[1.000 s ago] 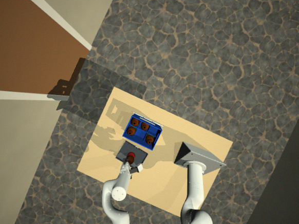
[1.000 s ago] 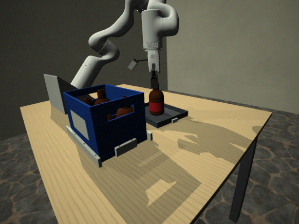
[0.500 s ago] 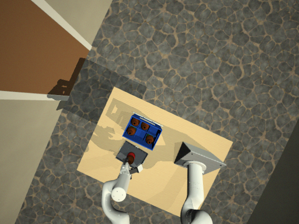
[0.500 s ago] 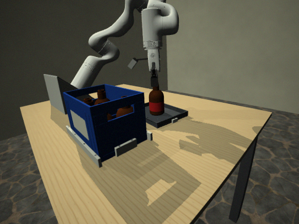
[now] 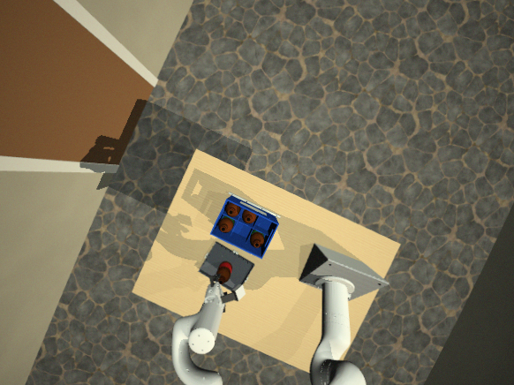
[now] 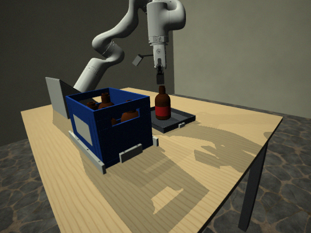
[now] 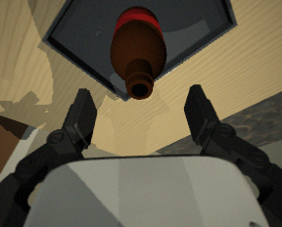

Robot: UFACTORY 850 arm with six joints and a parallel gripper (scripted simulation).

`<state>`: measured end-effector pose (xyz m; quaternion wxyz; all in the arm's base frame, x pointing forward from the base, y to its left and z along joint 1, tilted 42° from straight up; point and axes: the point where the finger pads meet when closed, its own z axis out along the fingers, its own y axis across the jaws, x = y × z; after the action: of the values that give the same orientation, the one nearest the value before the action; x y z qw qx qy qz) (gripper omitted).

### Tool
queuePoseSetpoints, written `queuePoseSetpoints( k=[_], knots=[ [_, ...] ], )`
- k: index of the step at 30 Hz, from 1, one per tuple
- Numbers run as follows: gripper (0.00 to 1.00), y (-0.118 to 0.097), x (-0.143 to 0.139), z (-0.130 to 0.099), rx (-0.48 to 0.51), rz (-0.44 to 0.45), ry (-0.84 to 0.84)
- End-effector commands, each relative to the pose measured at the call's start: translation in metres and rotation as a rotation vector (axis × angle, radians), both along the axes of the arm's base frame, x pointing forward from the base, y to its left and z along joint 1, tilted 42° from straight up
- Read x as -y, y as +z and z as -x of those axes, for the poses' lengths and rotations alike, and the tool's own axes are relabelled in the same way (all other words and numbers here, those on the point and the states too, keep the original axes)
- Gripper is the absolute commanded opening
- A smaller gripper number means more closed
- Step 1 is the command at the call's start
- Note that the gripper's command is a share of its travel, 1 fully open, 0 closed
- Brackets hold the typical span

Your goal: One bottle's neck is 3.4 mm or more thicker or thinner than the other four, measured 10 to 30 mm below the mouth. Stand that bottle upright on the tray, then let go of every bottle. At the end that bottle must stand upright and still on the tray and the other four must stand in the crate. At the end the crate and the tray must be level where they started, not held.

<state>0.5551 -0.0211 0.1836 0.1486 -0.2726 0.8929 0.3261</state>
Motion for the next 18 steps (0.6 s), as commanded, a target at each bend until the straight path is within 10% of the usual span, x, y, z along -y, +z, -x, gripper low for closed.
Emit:
queuePoseSetpoints(
  k=[1,18],
  knots=[
    [1.0,0.007,0.006,0.0,0.001,0.0,-0.001],
    [1.0,0.034,0.03,0.003,0.001,0.0,-0.001]
  ],
)
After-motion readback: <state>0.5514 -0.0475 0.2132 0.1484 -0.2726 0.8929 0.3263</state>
